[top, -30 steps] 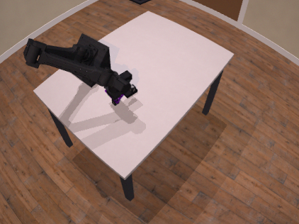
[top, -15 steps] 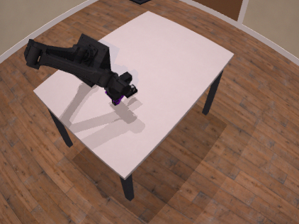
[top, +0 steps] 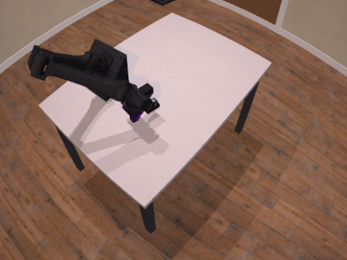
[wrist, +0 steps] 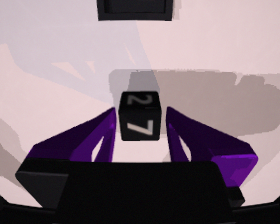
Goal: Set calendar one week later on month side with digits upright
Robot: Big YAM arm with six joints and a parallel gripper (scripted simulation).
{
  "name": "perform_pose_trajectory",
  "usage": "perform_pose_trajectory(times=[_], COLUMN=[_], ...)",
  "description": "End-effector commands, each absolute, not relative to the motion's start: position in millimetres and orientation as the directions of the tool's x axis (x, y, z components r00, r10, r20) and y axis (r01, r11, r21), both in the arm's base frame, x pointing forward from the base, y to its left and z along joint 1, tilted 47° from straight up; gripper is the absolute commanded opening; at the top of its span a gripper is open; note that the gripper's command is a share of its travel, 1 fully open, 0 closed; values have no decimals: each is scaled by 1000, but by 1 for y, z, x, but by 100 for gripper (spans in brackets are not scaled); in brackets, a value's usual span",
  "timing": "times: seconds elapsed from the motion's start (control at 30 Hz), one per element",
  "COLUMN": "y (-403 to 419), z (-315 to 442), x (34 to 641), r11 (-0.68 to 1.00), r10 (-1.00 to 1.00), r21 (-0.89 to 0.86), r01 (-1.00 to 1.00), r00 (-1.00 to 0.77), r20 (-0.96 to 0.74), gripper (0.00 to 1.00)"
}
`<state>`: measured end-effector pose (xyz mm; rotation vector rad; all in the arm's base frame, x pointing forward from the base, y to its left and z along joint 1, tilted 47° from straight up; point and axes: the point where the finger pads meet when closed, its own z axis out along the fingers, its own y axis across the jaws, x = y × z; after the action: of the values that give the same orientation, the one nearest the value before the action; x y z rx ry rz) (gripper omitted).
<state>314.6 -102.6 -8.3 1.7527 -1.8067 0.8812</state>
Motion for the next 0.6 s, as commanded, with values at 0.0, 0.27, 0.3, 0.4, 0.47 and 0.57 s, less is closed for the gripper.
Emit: perform_pose_trajectory(times=[0.0,0.27,0.3,0.4,0.47,0.57], y=[-103,-103,-103,-103,-103,-103], z=[-13,-13,-13,-13,-13,-13], x=[313,313,313,313,313,313], r11=[-32,-32,-32,-32,-32,-32], r10=[-692,-692,-692,-692,-692,-692], r21=[-110,-110,-110,-110,-110,-110], r01=[-993,-993,-993,-993,-993,-993], r00=[-57,-57,-57,-57,-57,-57], r20=[720,720,720,720,720,720], gripper=[44,44,44,44,44,25])
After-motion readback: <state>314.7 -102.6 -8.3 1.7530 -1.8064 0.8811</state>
